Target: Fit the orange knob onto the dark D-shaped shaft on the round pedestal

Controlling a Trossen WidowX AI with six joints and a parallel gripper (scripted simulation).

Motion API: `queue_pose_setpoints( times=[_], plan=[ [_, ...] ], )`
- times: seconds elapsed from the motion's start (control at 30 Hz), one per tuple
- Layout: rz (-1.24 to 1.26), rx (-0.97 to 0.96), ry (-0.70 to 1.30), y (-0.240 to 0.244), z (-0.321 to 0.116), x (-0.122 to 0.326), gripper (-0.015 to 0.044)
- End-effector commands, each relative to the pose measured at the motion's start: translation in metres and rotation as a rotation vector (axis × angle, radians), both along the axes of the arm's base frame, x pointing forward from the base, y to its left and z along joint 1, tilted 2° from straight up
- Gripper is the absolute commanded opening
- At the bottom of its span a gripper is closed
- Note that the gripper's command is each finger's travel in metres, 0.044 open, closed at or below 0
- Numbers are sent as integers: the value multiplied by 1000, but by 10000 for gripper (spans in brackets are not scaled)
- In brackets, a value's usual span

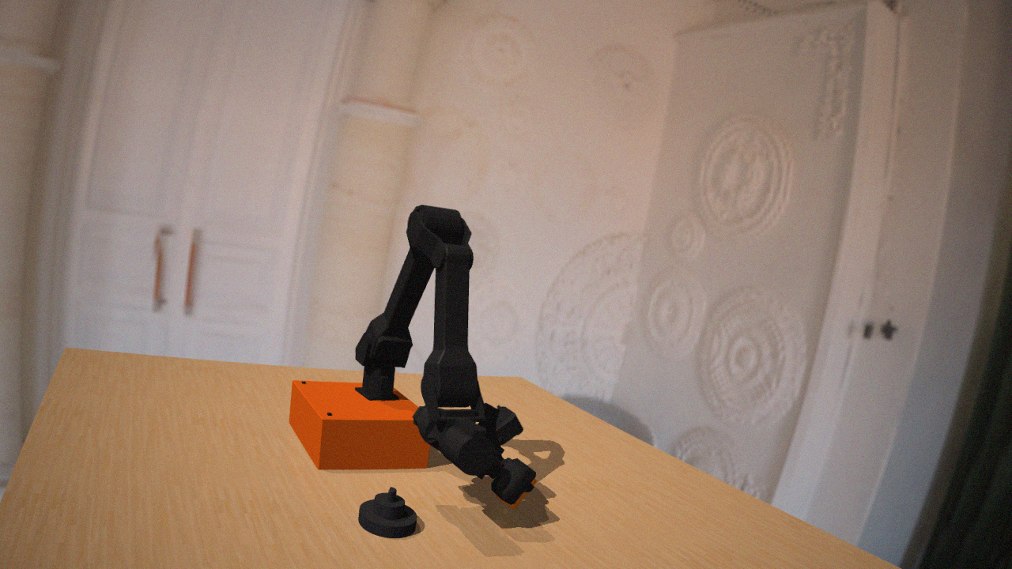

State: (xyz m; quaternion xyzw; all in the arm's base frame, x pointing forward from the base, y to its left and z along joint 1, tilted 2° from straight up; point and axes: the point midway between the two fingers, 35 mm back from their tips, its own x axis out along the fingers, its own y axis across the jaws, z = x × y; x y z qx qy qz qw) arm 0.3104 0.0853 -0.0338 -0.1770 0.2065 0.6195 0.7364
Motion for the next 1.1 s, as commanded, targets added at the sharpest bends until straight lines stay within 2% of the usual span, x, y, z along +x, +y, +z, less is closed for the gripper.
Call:
queue_pose_setpoints(
  times=[0.0, 0.23, 0.37, 0.47, 1.07],
  plan=[
    [1, 76, -10, -4, -2, -1, 179],
    [2, 195, -30, -11, -5, -3, 179],
    [1, 150, -23, -11, -3, -3, 179],
    [0, 164, -26, -10, -3, -2, 258],
    [0, 164, -26, -10, -3, -2, 260]
  ],
)
